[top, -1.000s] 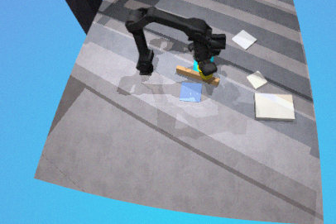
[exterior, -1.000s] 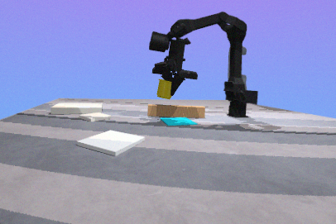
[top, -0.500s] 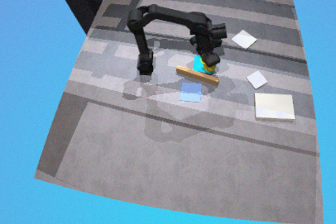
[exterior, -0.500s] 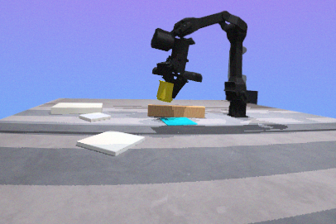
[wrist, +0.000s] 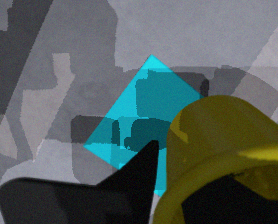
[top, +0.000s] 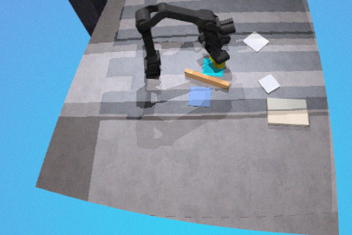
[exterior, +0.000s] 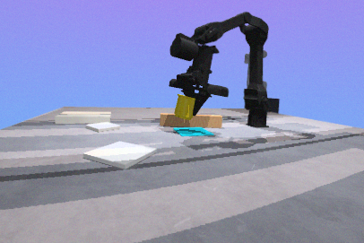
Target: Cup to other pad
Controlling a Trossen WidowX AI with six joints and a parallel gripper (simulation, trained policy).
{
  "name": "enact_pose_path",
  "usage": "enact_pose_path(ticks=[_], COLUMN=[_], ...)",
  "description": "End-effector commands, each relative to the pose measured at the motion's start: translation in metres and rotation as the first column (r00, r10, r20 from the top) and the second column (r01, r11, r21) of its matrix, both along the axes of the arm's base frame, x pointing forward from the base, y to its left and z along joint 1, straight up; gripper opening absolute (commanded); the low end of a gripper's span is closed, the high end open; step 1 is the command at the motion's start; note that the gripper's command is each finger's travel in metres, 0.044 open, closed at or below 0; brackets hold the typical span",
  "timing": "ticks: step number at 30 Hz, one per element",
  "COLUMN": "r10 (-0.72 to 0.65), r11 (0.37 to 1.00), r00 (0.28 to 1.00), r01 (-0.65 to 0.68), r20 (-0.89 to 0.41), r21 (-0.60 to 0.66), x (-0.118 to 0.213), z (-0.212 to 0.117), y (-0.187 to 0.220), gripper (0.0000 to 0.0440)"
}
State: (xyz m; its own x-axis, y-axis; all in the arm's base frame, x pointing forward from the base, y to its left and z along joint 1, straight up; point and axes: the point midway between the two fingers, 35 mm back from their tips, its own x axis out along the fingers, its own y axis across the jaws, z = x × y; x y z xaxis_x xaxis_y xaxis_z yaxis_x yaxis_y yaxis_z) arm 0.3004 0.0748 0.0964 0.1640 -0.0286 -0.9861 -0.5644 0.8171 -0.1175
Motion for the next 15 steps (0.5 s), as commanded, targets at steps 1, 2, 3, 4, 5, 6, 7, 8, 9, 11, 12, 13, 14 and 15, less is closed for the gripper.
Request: enact_pose_path(ticks=[1,2,3,4,5,6,7,8,9,11,12,13,14,15], r10=[-0.005,-0.005,-0.006,-0.008,-0.009,-0.011,-0.012,-0.013,-0.015,-0.019,-0.021,-0.023,-0.026,-0.028], r11=[1.0,1.0,1.0,1.0,1.0,1.0,1.0,1.0,1.0,1.0,1.0,1.0,0.999,0.999], r00=[1.0,1.0,1.0,1.0,1.0,1.0,1.0,1.0,1.0,1.0,1.0,1.0,1.0,1.0], r01=[0.005,0.005,0.006,0.008,0.009,0.011,0.012,0.013,0.015,0.019,0.021,0.023,0.025,0.028], r20=[-0.007,-0.009,-0.011,-0.013,-0.016,-0.018,-0.019,-0.019,-0.019,-0.018,-0.017,-0.016,-0.015,-0.014], r21=[-0.007,-0.007,-0.009,-0.01,-0.012,-0.013,-0.015,-0.017,-0.018,-0.02,-0.021,-0.021,-0.02,-0.019], x=[-0.003,-0.005,-0.006,-0.007,-0.009,-0.01,-0.011,-0.012,-0.012,-0.014,-0.014,-0.014,-0.015,-0.015], z=[-0.008,-0.01,-0.013,-0.015,-0.017,-0.019,-0.022,-0.024,-0.027,-0.031,-0.033,-0.034,-0.035,-0.036], y=[0.004,0.005,0.006,0.007,0.007,0.008,0.008,0.008,0.007,0.007,0.006,0.006,0.006,0.005], gripper=[0.0,0.0,0.0,0.0002,0.0004,0.0007,0.0012,0.0017,0.0022,0.0027,0.0031,0.0036,0.0042,0.0048])
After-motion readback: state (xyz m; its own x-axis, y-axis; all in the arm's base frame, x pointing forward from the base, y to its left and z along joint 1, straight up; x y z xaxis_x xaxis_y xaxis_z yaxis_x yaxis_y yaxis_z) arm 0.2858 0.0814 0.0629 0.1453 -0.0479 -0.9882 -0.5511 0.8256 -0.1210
